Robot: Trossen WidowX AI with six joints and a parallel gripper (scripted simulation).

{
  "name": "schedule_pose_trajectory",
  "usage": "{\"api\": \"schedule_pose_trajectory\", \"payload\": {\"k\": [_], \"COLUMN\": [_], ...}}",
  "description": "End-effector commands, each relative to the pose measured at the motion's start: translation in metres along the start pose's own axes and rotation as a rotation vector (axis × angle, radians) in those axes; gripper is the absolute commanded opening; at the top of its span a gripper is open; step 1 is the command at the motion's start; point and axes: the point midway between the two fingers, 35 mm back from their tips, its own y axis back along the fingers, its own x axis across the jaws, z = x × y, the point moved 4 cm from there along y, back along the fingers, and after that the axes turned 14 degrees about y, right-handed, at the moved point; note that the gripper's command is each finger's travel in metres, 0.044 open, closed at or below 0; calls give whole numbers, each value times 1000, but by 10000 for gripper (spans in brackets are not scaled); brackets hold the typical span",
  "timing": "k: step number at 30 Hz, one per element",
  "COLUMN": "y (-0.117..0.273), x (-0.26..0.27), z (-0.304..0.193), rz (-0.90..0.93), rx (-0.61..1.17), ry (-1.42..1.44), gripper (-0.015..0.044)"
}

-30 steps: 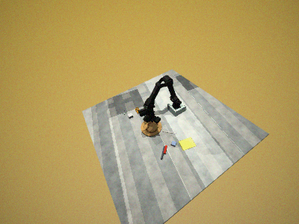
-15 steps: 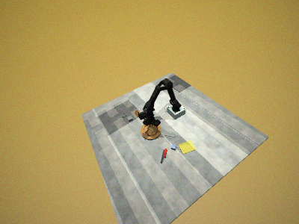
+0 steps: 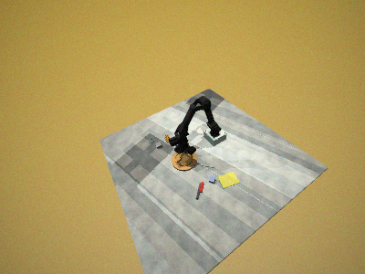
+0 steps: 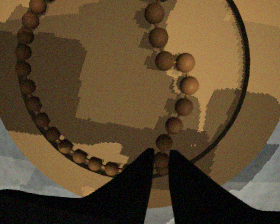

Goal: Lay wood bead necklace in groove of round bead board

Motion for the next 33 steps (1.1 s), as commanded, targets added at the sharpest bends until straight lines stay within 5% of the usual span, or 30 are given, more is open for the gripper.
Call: {"api": "schedule_pose_trajectory", "payload": {"k": [1, 33], "y": [0, -1], "x": [0, -11], "z": [0, -8], "rz": [0, 0], "rx": [0, 5], "ry": [0, 5], "gripper": [0, 0]}}
